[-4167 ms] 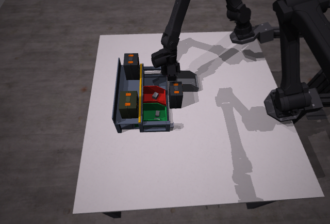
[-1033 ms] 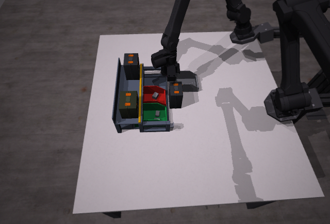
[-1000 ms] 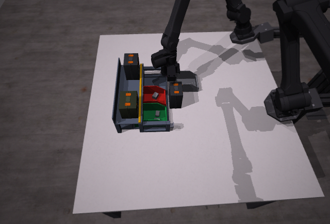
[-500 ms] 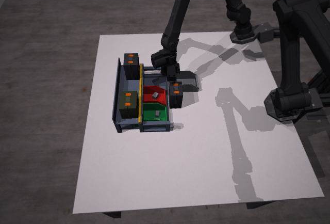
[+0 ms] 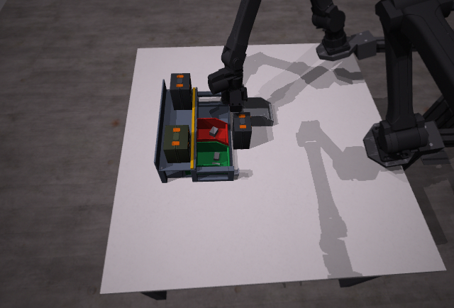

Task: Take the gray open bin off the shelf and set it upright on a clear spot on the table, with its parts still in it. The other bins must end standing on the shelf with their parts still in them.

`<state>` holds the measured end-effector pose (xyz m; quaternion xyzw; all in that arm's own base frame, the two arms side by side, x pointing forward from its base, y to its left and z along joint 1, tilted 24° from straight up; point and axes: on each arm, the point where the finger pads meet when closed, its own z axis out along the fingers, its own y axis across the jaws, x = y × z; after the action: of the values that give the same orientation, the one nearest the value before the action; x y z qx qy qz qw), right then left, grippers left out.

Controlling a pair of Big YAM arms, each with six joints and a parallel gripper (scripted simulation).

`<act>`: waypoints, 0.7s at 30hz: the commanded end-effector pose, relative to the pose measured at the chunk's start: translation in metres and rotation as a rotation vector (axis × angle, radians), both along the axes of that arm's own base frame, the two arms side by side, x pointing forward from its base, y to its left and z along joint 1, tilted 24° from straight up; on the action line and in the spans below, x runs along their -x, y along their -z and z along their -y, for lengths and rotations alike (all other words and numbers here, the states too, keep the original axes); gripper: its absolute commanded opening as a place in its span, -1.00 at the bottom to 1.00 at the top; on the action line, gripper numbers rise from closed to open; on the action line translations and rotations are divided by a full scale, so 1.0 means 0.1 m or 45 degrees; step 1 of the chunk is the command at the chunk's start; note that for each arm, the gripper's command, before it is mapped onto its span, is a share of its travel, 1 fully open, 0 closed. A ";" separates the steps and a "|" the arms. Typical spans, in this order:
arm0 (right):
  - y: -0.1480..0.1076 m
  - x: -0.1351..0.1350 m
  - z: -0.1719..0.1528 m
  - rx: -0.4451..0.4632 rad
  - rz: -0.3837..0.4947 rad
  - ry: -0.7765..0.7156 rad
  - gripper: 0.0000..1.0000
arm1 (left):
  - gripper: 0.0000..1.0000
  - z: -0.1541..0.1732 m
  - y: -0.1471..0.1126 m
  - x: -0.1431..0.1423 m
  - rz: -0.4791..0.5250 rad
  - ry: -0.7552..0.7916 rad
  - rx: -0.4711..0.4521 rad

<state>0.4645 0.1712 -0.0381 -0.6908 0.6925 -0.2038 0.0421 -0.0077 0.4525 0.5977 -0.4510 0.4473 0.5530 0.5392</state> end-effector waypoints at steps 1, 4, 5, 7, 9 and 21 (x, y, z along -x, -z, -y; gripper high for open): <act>0.04 -0.11 -0.02 -0.007 0.014 0.000 -1.00 | 1.00 0.06 -0.13 0.05 0.009 -0.015 -0.047; 0.04 -0.11 -0.02 -0.007 0.012 0.000 -1.00 | 1.00 0.06 -0.13 0.05 0.009 -0.015 -0.047; 0.04 -0.11 -0.02 -0.006 0.010 0.001 -1.00 | 1.00 0.06 -0.13 0.05 0.009 -0.015 -0.047; 0.05 -0.10 -0.02 -0.005 0.009 0.001 -1.00 | 1.00 0.06 -0.13 0.05 0.009 -0.015 -0.047; 0.05 -0.10 -0.02 -0.004 0.008 0.001 -1.00 | 1.00 0.06 -0.13 0.05 0.009 -0.015 -0.047; 0.06 -0.08 -0.01 -0.001 0.003 0.002 -1.00 | 1.00 0.06 -0.13 0.05 0.009 -0.015 -0.047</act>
<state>0.4646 0.1713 -0.0382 -0.6908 0.6924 -0.2038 0.0422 -0.0077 0.4525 0.5977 -0.4510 0.4473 0.5530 0.5392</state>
